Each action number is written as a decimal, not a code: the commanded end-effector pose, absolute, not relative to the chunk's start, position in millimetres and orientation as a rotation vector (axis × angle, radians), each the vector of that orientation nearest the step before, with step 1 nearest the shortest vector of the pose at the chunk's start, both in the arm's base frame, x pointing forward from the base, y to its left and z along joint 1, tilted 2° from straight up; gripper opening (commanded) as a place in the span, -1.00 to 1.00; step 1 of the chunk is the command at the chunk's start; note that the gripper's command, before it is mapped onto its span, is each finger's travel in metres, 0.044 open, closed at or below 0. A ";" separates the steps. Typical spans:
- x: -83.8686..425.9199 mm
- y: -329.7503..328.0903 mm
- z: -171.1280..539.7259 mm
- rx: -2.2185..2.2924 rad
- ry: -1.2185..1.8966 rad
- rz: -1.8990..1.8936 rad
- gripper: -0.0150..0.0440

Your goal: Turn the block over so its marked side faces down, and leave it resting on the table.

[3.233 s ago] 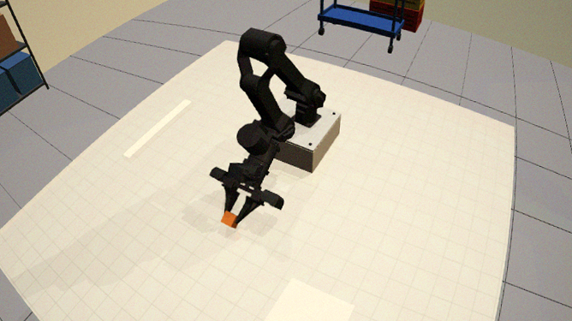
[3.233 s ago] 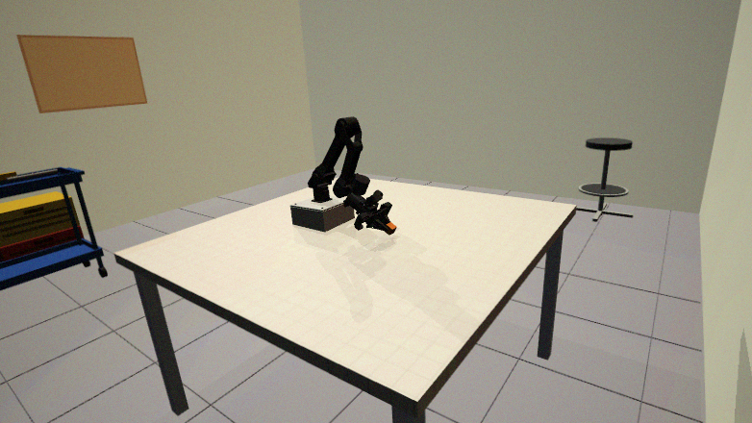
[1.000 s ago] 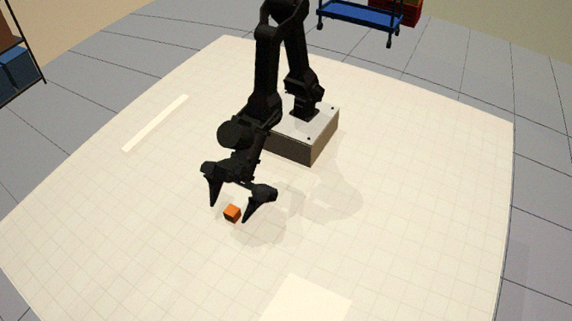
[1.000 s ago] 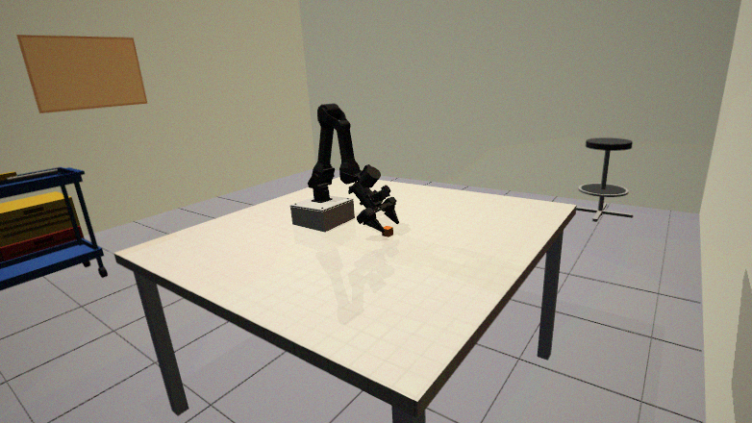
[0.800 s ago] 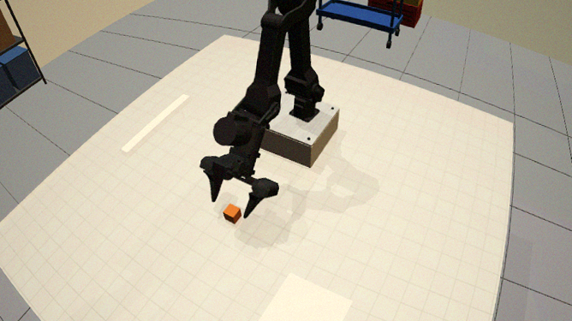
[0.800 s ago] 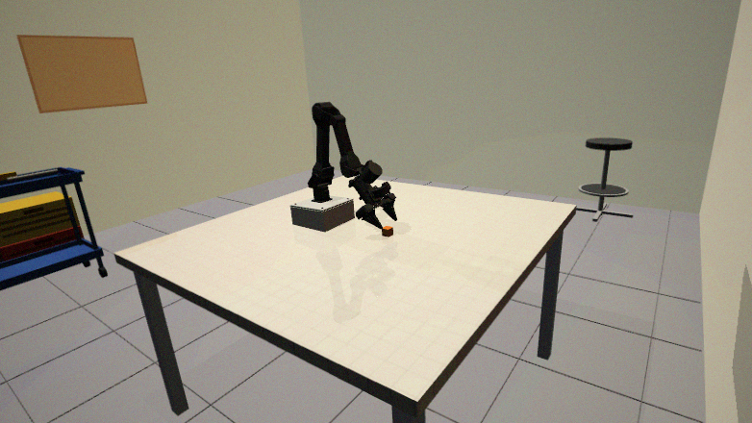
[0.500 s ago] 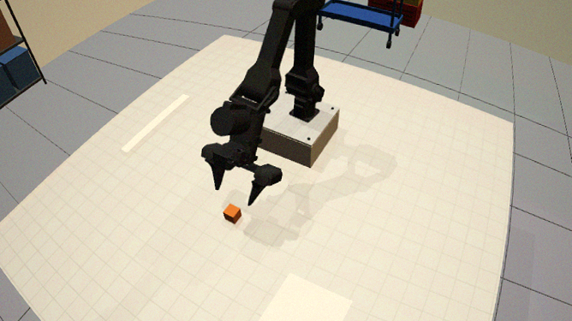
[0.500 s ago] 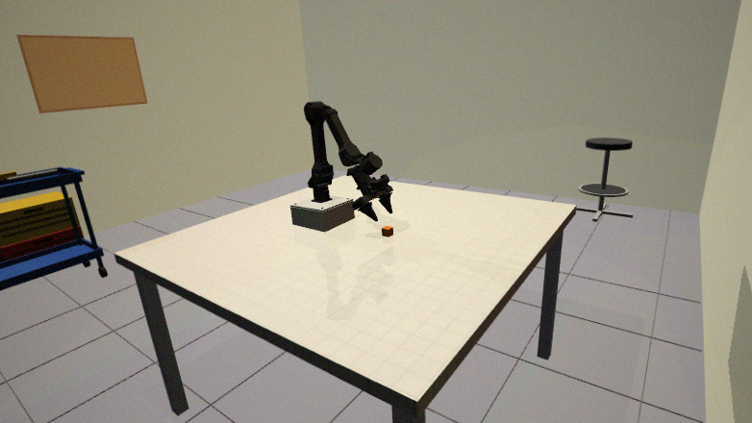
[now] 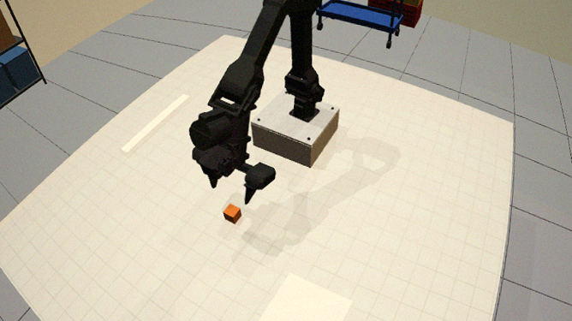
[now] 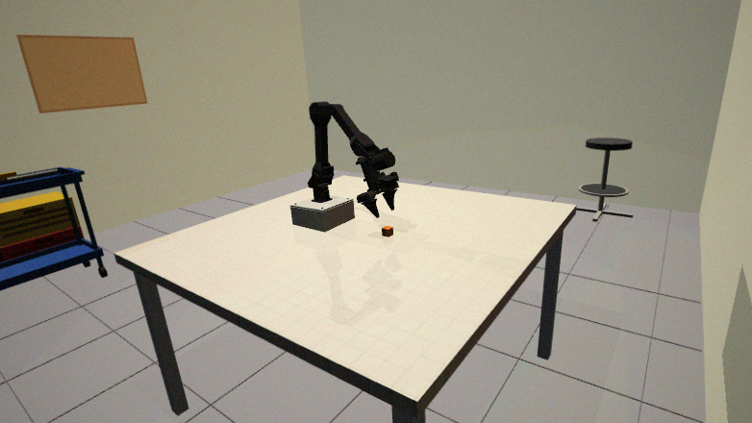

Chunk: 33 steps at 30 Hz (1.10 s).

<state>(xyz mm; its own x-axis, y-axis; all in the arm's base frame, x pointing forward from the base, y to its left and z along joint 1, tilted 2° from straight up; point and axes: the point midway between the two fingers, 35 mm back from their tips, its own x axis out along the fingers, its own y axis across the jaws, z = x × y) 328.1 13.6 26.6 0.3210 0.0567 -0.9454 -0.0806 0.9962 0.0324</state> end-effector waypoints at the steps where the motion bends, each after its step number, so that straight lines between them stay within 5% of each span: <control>1: 339.6 13.4 34.1 -0.041 1.419 0.087 1.00; 33: 344.1 14.2 -8.2 -0.050 1.574 0.087 1.00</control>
